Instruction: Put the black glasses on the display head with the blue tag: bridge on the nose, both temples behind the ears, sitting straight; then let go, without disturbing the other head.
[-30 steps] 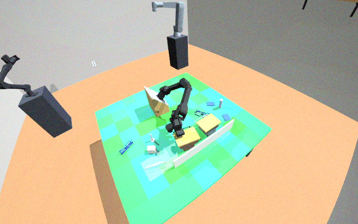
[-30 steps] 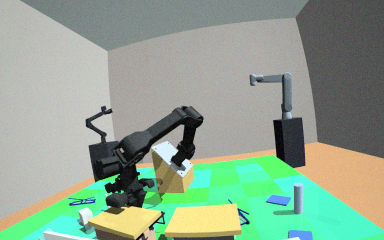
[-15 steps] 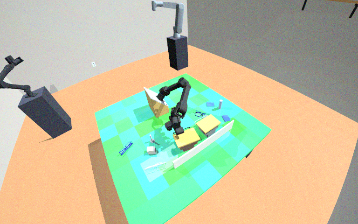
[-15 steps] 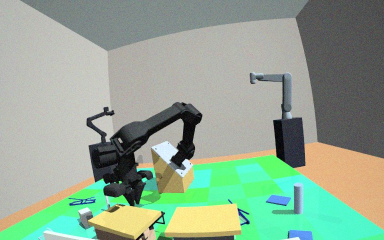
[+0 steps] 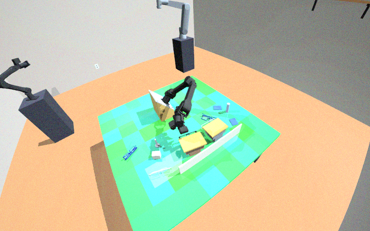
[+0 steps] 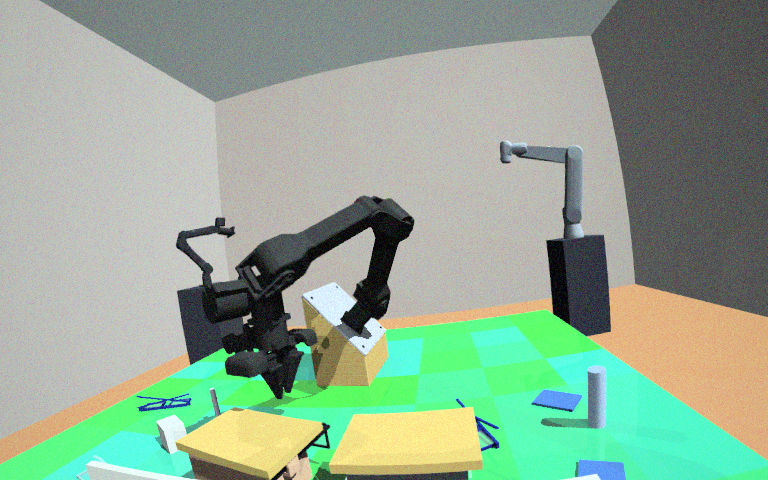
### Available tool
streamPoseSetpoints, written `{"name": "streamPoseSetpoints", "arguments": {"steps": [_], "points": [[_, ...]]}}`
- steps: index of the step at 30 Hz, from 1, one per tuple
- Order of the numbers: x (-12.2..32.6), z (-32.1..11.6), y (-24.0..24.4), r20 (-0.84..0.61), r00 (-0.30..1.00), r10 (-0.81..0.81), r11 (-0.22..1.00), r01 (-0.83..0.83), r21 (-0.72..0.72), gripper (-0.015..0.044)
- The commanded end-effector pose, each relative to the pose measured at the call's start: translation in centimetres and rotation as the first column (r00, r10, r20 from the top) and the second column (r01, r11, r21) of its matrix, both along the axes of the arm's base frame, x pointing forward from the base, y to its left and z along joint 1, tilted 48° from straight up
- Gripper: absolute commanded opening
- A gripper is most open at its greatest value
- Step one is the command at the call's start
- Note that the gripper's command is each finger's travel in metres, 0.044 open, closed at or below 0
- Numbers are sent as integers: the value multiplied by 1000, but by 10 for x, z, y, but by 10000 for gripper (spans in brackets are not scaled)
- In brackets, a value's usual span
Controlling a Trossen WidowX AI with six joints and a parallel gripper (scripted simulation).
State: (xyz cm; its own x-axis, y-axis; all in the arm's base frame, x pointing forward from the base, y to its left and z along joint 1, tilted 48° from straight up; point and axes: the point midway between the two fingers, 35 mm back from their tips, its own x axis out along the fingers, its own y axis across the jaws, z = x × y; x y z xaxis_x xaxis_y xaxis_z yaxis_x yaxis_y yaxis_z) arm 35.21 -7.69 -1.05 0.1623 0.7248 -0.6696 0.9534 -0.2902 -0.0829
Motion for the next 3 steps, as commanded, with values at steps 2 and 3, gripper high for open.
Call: {"name": "streamPoseSetpoints", "arguments": {"steps": [2, 3], "points": [[-19, 7, -2, 1, 1000, 1, 1000, -1, -4, 108], [-19, 7, -2, 1, 1000, 1, 1000, -1, -4, 108]]}}
